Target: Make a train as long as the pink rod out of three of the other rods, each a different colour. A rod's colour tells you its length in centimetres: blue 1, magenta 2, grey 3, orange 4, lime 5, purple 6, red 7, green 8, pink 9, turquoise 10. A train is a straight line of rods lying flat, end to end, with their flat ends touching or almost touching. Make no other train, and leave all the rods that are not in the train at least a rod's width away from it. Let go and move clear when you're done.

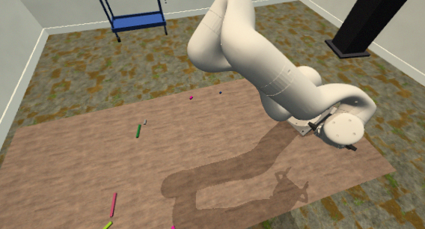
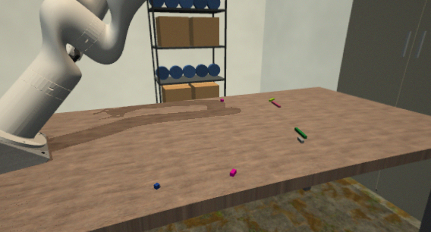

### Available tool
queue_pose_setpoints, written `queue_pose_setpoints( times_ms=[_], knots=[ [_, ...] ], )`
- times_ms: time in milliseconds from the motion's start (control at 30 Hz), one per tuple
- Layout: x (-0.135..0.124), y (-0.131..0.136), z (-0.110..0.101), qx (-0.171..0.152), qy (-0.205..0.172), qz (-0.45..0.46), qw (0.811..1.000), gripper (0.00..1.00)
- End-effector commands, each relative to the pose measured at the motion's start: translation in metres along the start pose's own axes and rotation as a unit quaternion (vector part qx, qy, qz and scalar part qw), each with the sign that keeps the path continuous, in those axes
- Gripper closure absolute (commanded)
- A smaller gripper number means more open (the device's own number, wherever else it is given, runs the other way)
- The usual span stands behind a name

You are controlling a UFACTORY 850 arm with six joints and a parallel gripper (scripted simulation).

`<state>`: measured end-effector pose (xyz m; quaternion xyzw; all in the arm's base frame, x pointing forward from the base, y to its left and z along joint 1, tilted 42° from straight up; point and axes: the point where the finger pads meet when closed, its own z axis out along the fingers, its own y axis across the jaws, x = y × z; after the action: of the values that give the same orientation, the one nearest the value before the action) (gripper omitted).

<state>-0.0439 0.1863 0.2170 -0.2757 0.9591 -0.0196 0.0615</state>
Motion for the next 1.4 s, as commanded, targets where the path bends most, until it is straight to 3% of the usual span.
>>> queue_pose_setpoints(
  times_ms=[0, 633, 800, 1033, 1100, 1367],
  knots=[
    [0.000, 0.000, 0.000, -0.001, 0.000, 0.000, 1.000, 0.00],
    [0.001, 0.001, -0.001, 0.000, 0.000, -0.001, 1.000, 0.00],
    [0.011, 0.005, -0.002, 0.001, 0.006, -0.021, 1.000, 0.00],
    [0.063, 0.019, -0.009, 0.010, 0.030, -0.117, 0.993, 0.00],
    [0.063, 0.019, -0.009, 0.010, 0.030, -0.117, 0.993, 0.00],
    [0.147, 0.017, -0.016, 0.031, 0.058, -0.254, 0.965, 0.00]
  ],
)
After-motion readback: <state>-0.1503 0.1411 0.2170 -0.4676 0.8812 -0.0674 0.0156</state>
